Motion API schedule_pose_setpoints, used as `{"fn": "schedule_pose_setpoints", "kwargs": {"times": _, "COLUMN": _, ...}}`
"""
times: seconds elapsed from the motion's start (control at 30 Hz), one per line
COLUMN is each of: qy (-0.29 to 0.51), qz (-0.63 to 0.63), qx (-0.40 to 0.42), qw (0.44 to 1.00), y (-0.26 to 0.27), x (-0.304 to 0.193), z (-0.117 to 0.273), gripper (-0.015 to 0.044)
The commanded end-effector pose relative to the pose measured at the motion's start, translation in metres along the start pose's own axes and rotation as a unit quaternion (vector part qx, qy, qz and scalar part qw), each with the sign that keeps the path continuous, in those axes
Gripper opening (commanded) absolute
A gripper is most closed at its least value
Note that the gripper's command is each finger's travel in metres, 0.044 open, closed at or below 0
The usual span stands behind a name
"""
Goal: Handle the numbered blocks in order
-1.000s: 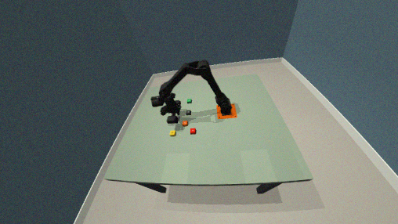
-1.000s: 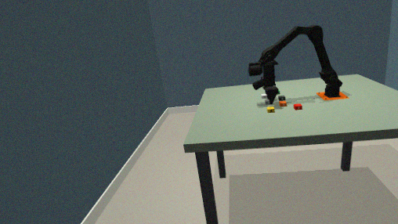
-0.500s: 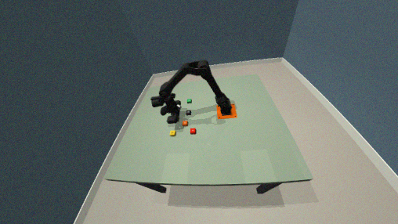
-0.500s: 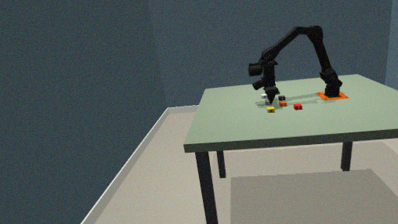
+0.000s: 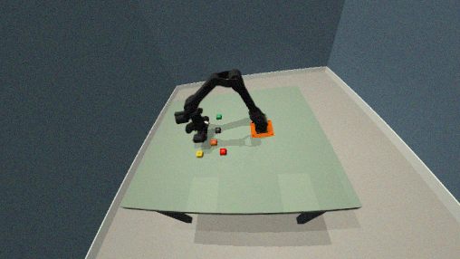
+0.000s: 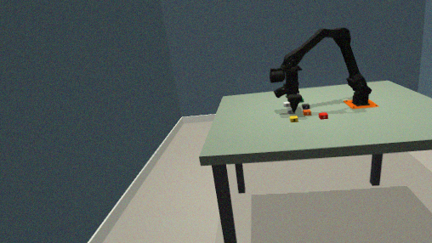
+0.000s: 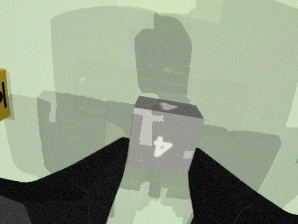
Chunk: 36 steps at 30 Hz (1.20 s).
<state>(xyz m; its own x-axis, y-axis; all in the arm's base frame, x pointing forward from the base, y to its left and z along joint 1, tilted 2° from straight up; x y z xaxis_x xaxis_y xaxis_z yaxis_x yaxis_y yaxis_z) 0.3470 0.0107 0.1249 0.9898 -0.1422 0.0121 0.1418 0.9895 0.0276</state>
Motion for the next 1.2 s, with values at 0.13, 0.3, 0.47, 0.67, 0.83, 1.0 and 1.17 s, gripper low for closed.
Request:
{"fn": "schedule_pose_setpoints", "kwargs": {"times": 0.13, "qy": -0.001, "qz": 0.001, "qx": -0.001, "qw": 1.0, "y": 0.0, "x": 0.0, "z": -0.001, "gripper": 0.012}}
{"fn": "schedule_pose_setpoints", "kwargs": {"times": 0.3, "qy": -0.001, "qz": 0.001, "qx": -0.001, "qw": 1.0, "y": 0.0, "x": 0.0, "z": -0.001, "gripper": 0.012}}
{"fn": "schedule_pose_setpoints", "kwargs": {"times": 0.47, "qy": -0.001, "qz": 0.001, "qx": -0.001, "qw": 1.0, "y": 0.0, "x": 0.0, "z": 0.003, "gripper": 0.012}}
{"fn": "schedule_pose_setpoints", "kwargs": {"times": 0.67, "qy": -0.001, "qz": 0.001, "qx": -0.001, "qw": 1.0, "y": 0.0, "x": 0.0, "z": 0.012, "gripper": 0.012}}
{"fn": "schedule_pose_setpoints", "kwargs": {"times": 0.83, "qy": -0.001, "qz": 0.001, "qx": -0.001, "qw": 1.0, "y": 0.0, "x": 0.0, "z": 0.015, "gripper": 0.012}}
{"fn": "schedule_pose_setpoints", "kwargs": {"times": 1.0, "qy": -0.001, "qz": 0.001, "qx": -0.001, "qw": 1.0, "y": 0.0, "x": 0.0, "z": 0.015, "gripper": 0.012}}
{"fn": "schedule_pose_setpoints", "kwargs": {"times": 1.17, "qy": -0.001, "qz": 0.001, "qx": -0.001, "qw": 1.0, "y": 0.0, "x": 0.0, "z": 0.015, "gripper": 0.012}}
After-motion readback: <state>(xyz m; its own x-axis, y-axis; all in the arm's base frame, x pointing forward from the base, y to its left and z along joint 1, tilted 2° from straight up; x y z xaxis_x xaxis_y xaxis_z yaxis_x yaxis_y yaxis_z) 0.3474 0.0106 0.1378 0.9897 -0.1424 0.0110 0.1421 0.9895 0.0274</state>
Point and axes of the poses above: the point midway between the two fingers, 35 mm back from their tips, its own z axis back along the fingers, its own y axis across the jaws, x = y × z, the point moved 8 cm from there along z, back along the fingers, and after that the axes turned 4 degrees about -z, right-handed, at the moved point
